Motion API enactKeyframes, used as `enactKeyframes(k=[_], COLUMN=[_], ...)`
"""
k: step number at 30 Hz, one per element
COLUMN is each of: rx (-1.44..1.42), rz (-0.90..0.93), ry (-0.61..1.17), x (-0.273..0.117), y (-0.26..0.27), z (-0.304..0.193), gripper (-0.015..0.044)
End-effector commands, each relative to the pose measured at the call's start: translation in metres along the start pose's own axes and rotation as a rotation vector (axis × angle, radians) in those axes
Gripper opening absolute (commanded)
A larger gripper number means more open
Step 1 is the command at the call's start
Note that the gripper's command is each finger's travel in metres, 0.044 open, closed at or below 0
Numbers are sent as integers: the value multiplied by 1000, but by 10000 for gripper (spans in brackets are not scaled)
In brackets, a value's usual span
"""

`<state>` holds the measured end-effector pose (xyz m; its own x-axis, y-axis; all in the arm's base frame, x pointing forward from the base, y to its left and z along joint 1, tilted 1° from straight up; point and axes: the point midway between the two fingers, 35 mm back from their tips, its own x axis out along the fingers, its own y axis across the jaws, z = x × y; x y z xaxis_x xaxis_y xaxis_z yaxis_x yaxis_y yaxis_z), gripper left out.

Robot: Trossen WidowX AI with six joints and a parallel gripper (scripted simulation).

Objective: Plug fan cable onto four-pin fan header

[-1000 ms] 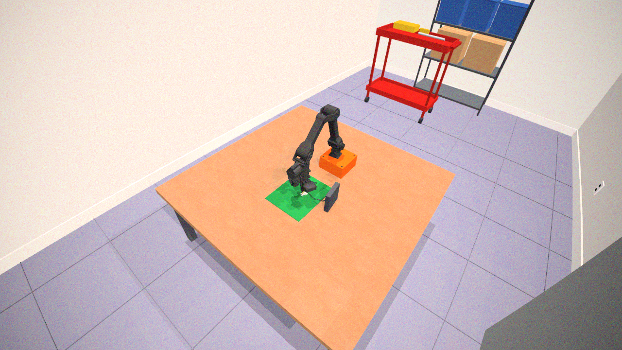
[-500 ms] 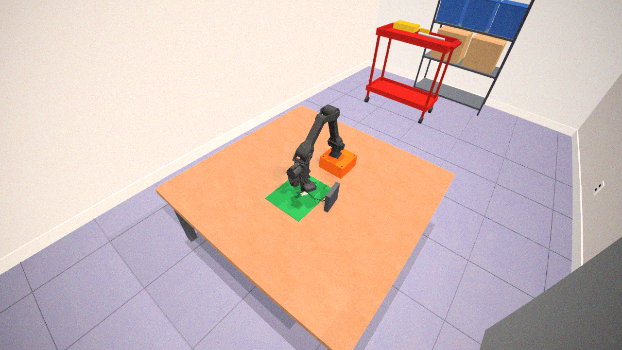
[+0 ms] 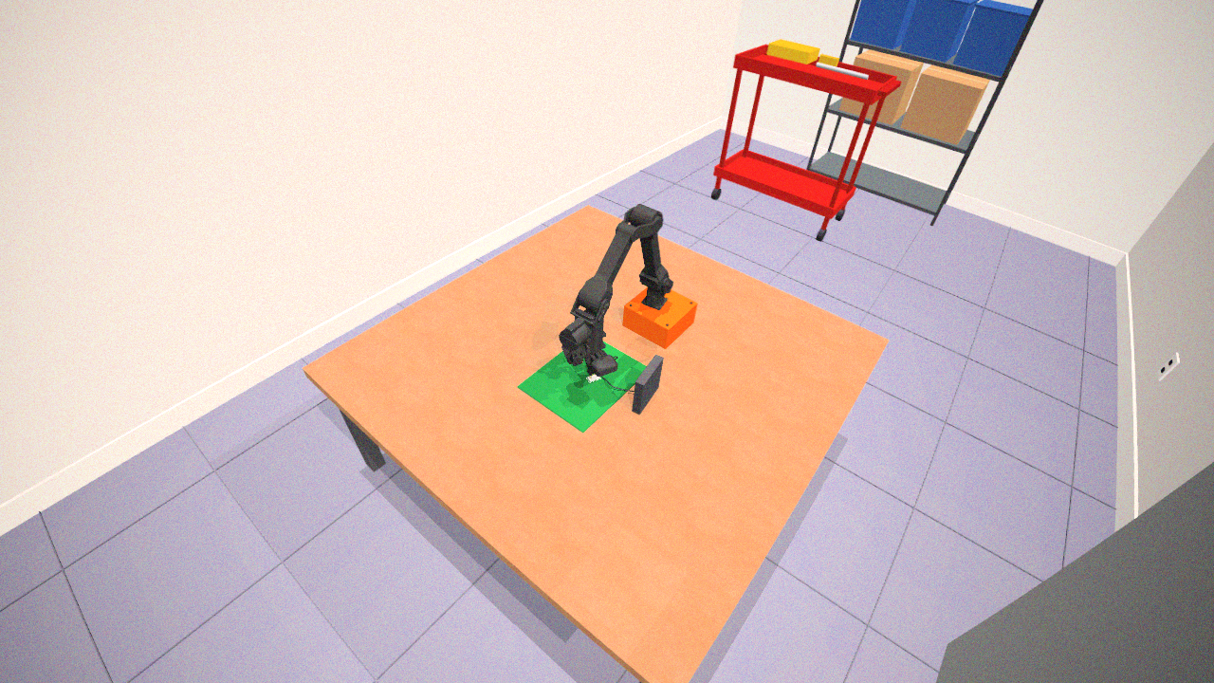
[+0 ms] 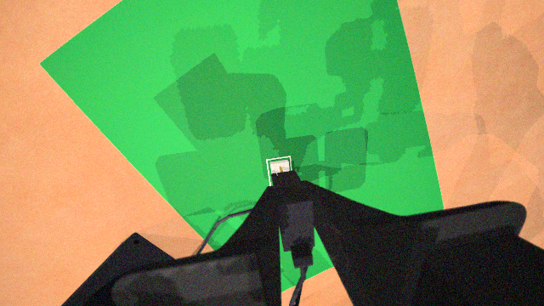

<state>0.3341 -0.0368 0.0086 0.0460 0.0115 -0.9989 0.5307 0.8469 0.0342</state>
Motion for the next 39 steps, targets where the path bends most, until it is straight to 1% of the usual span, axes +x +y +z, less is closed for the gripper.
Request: enactKeyframes(k=[1,39], rx=[-2,-1], rz=[-1,-1], ry=[0,0], x=[1,12], y=[0,0], z=[0,-1], gripper=[0,0])
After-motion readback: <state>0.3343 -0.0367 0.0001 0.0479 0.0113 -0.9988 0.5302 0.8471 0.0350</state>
